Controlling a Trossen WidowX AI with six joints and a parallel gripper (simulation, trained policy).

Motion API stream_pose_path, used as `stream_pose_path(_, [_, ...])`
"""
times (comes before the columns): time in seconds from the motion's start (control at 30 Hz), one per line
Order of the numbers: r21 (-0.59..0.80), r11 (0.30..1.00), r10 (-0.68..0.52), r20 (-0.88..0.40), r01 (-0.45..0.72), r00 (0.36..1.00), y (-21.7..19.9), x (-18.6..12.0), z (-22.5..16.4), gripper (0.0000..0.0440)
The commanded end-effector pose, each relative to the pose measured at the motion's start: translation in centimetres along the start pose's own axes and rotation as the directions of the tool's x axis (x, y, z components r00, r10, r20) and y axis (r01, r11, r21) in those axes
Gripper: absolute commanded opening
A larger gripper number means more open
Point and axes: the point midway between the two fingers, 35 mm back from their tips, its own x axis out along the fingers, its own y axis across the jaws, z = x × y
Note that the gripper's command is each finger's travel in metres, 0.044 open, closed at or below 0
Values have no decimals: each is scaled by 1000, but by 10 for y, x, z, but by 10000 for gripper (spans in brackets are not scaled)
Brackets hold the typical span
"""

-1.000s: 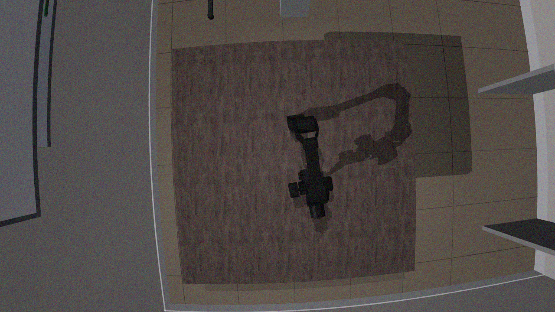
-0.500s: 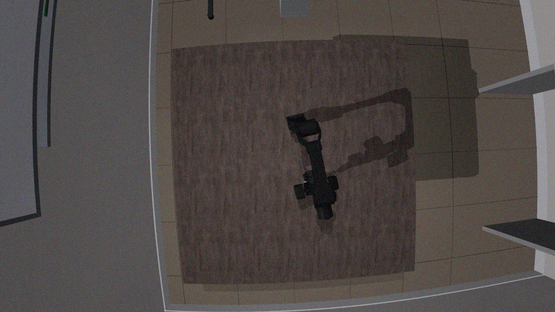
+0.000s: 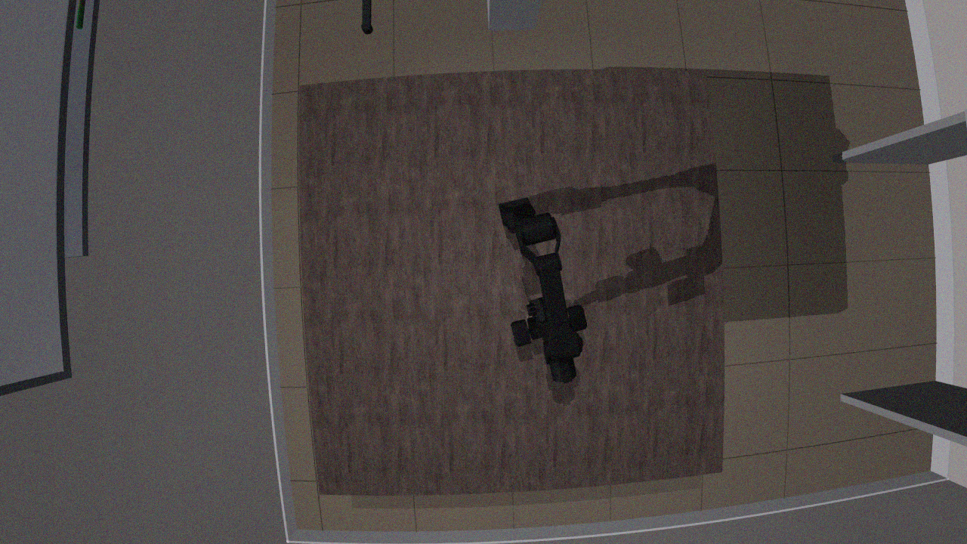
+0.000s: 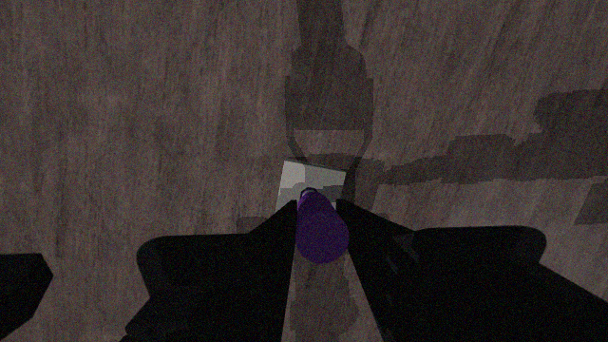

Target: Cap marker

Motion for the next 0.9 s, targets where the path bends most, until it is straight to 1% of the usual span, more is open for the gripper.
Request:
stream_pose_path(0.0, [-16, 1000, -9, 13, 9, 1000, -1, 10, 0, 0])
stream_pose_path(0.17, [-34, 999, -12, 25, 13, 1000, 0, 23, -1, 0])
stream_pose_path(0.27, [-40, 999, -6, 37, 7, 999, 1, 29, 0, 79])
stream_pose_path(0.43, [-48, 999, -17, 87, 21, 996, 1, 37, 11, 102])
stream_pose_path(0.73, [-49, 999, -19, 95, 24, 995, 1, 37, 13, 155])
stream_pose_path(0.8, [-53, 998, -24, 107, 30, 994, 1, 36, 18, 170])
stream_pose_path(0.87, [-55, 998, -29, 110, 35, 993, 0, 34, 22, 200])
